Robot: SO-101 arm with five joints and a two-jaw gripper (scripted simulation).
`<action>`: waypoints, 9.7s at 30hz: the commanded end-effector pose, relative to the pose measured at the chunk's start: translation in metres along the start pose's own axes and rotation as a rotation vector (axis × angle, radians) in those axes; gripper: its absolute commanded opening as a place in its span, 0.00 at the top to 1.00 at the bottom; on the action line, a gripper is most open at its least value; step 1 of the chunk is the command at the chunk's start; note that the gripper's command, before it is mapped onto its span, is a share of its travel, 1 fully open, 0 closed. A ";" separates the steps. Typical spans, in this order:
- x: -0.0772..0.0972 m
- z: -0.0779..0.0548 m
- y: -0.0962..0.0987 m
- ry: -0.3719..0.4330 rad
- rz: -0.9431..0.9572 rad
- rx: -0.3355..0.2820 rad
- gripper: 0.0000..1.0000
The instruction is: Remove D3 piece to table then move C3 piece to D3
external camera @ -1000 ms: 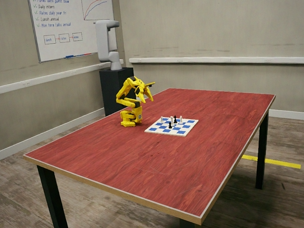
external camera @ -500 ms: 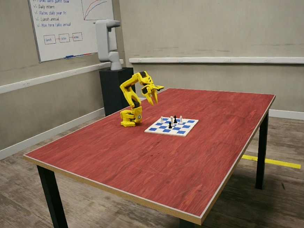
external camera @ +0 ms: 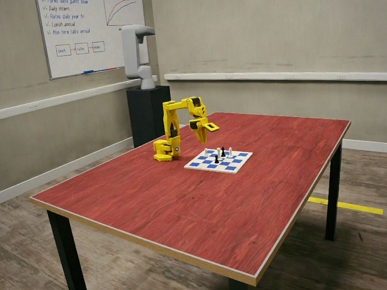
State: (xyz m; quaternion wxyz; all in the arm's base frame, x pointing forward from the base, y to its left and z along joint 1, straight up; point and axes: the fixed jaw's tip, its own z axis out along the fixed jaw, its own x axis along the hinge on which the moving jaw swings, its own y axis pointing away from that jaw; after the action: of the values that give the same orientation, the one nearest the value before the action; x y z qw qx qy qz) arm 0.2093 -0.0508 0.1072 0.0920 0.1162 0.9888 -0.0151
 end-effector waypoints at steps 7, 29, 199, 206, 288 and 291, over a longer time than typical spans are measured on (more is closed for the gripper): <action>-0.002 0.004 -0.003 0.044 0.018 -0.001 1.00; 0.000 0.008 -0.004 0.070 0.025 -0.001 1.00; 0.034 0.011 0.139 -0.353 -0.566 -0.228 0.90; 0.035 0.012 0.138 -0.353 -0.569 -0.229 0.90; 0.049 0.078 0.136 -0.352 -0.568 -0.224 0.90; 0.049 0.078 0.136 -0.352 -0.568 -0.224 0.90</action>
State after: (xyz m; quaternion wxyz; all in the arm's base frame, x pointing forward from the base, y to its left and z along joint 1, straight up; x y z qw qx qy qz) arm 0.2120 0.0897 0.0264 0.2779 -0.1787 0.9425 0.0501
